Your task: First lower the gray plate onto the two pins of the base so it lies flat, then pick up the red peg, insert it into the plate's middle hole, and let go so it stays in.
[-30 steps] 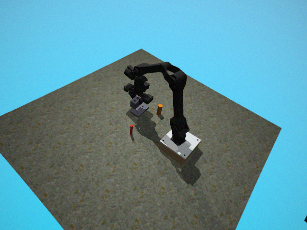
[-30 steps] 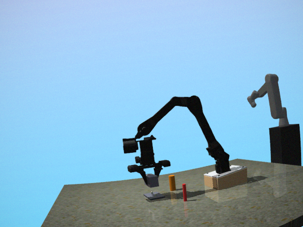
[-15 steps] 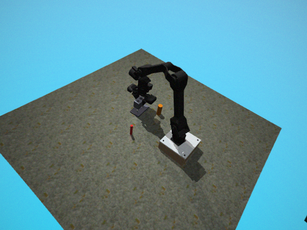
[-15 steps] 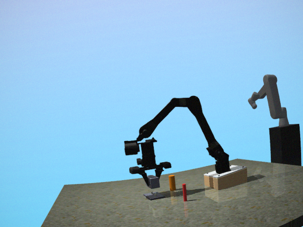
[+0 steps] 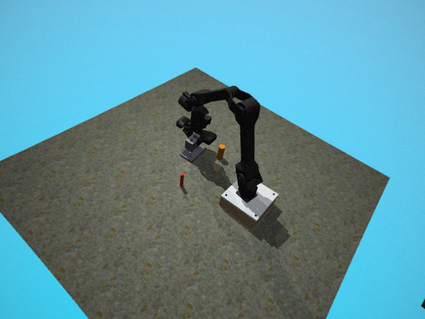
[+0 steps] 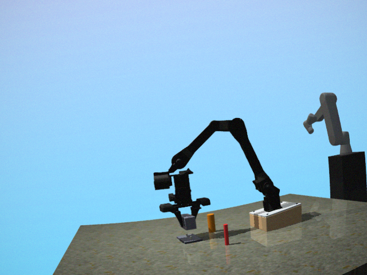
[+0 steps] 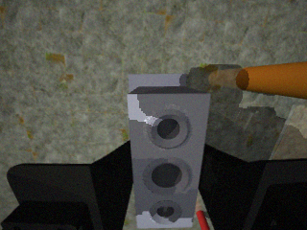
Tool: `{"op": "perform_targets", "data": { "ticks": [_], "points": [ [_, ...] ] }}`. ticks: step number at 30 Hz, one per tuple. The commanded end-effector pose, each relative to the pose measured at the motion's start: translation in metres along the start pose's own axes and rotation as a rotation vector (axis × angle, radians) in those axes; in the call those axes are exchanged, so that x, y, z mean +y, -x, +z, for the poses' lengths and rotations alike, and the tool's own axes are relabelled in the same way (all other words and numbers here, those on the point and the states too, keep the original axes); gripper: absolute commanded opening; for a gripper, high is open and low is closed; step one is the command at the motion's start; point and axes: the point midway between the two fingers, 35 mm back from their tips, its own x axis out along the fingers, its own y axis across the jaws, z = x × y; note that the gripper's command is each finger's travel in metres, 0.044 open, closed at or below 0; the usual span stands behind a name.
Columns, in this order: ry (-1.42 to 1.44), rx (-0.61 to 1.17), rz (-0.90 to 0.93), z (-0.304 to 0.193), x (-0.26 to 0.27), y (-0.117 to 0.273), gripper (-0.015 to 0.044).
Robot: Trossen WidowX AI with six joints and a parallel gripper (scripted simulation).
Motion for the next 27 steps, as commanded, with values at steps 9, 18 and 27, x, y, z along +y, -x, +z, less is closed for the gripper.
{"op": "perform_targets", "data": {
  "ticks": [9, 18, 27],
  "points": [
    [0.006, 0.002, 0.005, -0.001, 0.002, -0.016, 0.0],
    [0.006, 0.002, 0.005, 0.0, 0.002, -0.024, 0.0],
    [0.006, 0.002, 0.005, -0.001, 0.002, -0.038, 0.0]
  ]
}}
